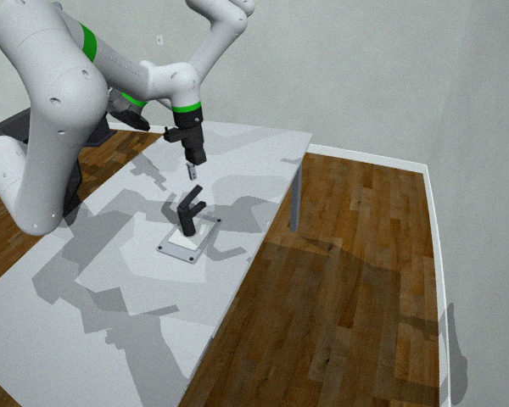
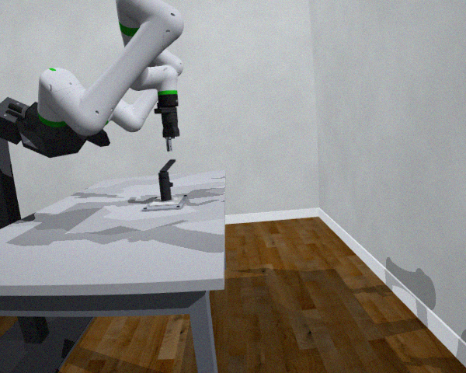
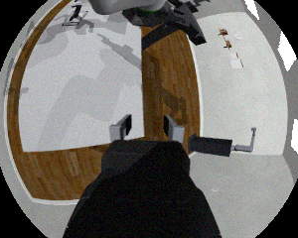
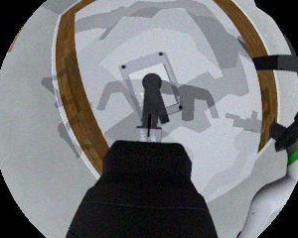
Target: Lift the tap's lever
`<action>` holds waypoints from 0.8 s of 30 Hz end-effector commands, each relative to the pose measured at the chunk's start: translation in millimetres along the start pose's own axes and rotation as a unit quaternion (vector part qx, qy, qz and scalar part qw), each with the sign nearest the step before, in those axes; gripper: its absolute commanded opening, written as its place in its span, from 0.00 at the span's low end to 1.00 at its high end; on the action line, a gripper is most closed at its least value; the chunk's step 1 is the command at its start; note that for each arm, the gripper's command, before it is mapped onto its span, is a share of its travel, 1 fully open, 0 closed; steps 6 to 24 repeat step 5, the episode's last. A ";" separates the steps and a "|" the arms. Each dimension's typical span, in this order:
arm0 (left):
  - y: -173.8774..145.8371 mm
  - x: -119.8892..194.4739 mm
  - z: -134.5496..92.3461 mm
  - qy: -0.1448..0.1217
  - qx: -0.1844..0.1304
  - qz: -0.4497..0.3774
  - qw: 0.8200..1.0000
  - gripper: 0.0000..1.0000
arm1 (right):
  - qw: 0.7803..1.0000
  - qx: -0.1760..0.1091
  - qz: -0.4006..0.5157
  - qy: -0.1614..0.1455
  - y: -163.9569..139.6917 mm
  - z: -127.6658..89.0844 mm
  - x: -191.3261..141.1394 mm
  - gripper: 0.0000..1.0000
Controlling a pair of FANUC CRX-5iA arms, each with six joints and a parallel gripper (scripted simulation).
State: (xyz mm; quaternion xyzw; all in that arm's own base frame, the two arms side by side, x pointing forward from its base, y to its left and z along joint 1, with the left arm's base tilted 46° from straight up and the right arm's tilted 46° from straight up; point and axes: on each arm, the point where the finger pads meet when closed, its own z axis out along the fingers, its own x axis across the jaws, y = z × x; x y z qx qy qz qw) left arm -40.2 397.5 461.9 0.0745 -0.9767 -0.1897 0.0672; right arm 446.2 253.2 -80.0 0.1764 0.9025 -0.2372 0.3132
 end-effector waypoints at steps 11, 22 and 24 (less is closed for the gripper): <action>0.2 0.2 -0.7 0.000 -0.001 0.000 1.000 1.00 | 1.000 -0.001 0.000 0.000 0.8 -0.9 -0.1 0.00; 0.2 0.2 -0.7 0.000 -0.001 0.000 1.000 1.00 | 1.000 -0.001 0.000 0.000 0.8 -0.9 -0.1 0.00; 0.2 0.2 -0.7 0.000 -0.001 0.000 1.000 1.00 | 1.000 -0.001 0.000 0.000 0.8 -0.9 -0.1 0.00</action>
